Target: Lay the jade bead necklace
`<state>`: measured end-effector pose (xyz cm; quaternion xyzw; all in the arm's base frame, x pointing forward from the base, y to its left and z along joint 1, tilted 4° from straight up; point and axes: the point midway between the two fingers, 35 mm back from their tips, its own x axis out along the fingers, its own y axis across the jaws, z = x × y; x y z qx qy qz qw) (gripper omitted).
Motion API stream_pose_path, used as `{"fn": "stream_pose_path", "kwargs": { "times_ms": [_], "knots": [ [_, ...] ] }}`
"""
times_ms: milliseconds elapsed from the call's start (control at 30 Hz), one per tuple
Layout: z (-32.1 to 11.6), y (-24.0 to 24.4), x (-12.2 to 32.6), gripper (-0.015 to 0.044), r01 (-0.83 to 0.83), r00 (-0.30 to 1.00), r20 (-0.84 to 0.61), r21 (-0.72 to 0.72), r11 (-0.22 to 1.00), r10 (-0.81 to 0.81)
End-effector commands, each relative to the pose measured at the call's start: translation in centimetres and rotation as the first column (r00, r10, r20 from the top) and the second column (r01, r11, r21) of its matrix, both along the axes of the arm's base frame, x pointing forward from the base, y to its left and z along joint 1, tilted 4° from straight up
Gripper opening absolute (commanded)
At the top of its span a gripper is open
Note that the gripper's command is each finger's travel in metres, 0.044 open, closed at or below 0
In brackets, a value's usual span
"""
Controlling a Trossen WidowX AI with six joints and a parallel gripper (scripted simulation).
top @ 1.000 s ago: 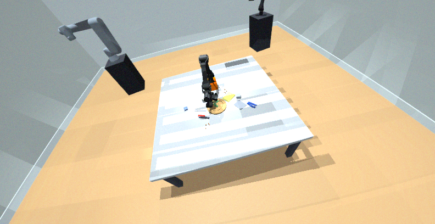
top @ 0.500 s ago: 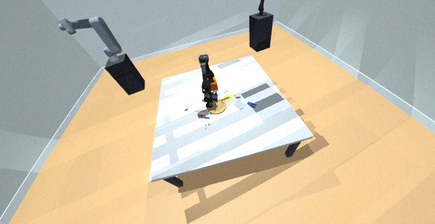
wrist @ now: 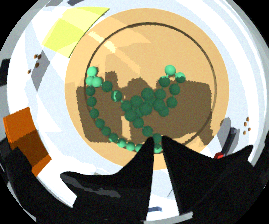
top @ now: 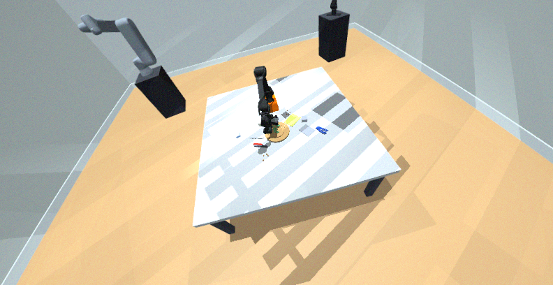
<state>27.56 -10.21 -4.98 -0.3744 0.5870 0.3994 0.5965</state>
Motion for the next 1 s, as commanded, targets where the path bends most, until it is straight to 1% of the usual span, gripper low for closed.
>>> {"fn": "stream_pose_path", "kwargs": {
  "times_ms": [0,233,500,667,967],
  "knots": [
    [0.1,0.0,0.0,0.0,0.0,1.0,0.0,0.0,1.0,0.0],
    [0.6,0.0,-0.4,0.0,-0.004,1.0,-0.016,0.002,1.0,0.004],
    [0.5,-1.9,0.9,0.0,-0.004,1.0,-0.015,0.0,1.0,0.004],
    [0.5,-2.1,1.0,0.0,-0.004,1.0,-0.015,0.0,1.0,0.004],
    [-0.6,-2.0,1.0,0.0,-0.004,1.0,-0.015,0.0,1.0,0.004]
  ]
}}
